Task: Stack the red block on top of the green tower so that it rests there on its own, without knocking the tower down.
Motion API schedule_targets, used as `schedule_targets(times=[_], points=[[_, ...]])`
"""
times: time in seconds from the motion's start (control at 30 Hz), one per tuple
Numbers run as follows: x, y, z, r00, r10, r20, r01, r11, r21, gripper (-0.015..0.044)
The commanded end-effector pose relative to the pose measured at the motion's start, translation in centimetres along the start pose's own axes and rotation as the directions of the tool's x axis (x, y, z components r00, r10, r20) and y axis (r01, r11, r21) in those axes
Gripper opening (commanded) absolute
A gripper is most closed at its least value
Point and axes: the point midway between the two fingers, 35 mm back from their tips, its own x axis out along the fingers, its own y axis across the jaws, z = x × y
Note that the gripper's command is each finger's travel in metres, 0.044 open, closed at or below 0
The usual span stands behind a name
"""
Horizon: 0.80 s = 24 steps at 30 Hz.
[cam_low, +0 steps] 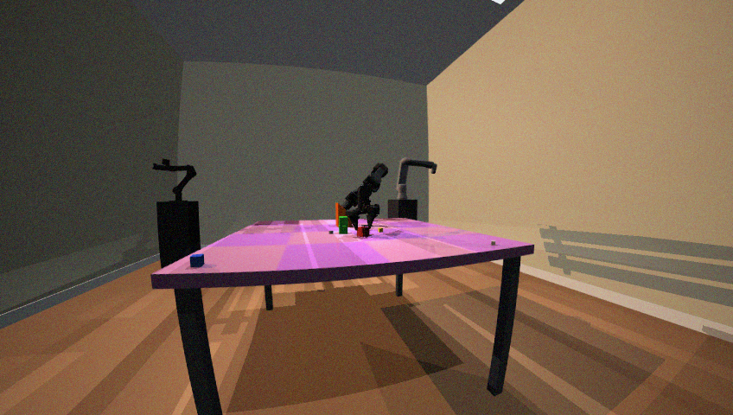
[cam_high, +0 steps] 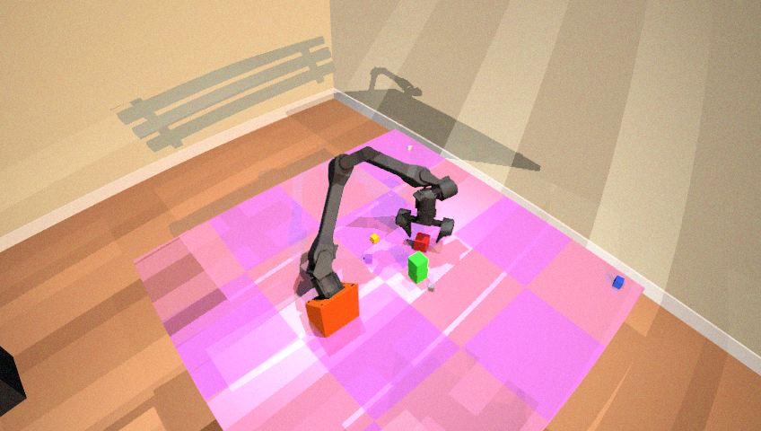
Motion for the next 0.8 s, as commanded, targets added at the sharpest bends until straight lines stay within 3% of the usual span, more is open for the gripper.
schedule_targets(times=[0.0, 0.77], points=[[1.0, 0.2, -0.3, 1.0, 0.012, -0.004, -0.012, 1.0, 0.011, 0.044], [2.7, 0.3, -0.4, 1.0, 0.013, -0.004, -0.013, 1.0, 0.011, 0.044]])
